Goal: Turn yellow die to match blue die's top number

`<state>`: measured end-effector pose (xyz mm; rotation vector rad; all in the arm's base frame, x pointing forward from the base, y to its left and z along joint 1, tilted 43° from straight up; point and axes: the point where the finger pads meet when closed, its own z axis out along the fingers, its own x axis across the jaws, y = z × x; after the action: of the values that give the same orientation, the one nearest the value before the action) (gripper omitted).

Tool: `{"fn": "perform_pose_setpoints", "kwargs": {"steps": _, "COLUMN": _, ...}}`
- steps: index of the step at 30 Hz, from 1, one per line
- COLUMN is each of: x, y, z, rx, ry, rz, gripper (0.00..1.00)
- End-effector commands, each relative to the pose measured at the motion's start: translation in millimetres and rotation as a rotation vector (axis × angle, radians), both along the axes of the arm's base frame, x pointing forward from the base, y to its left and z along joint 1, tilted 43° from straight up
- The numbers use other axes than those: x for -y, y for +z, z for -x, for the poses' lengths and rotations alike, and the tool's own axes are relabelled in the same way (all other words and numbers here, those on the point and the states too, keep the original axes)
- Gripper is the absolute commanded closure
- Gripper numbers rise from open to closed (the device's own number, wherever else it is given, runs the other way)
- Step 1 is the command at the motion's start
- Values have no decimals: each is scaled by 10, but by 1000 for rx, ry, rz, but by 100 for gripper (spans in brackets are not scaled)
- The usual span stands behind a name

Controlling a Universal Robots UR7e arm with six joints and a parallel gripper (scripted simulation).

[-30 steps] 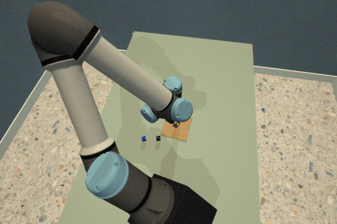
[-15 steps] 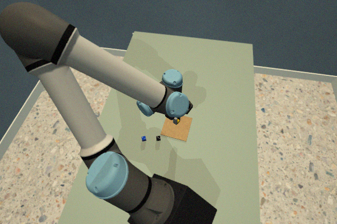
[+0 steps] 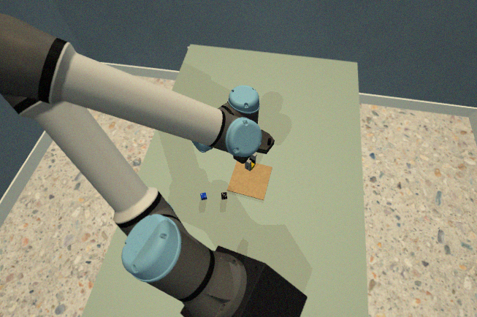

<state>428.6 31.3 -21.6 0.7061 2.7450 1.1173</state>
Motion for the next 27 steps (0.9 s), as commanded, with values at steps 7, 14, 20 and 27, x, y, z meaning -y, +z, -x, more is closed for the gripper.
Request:
{"fn": "perform_pose_setpoints", "kwargs": {"steps": 7, "x": 57, "y": 66, "z": 26, "rx": -2, "ry": 3, "rz": -2, "gripper": 60}}
{"fn": "perform_pose_setpoints", "kwargs": {"steps": 14, "x": 39, "y": 59, "z": 19, "rx": -15, "ry": -12, "rz": -8, "gripper": 60}}
{"fn": "perform_pose_setpoints", "kwargs": {"steps": 20, "x": -22, "y": 37, "z": -6, "rx": -61, "ry": -64, "rz": -27, "gripper": 60}}
{"fn": "perform_pose_setpoints", "kwargs": {"steps": 27, "x": -29, "y": 33, "z": -7, "rx": -64, "ry": -70, "rz": -33, "gripper": 60}}
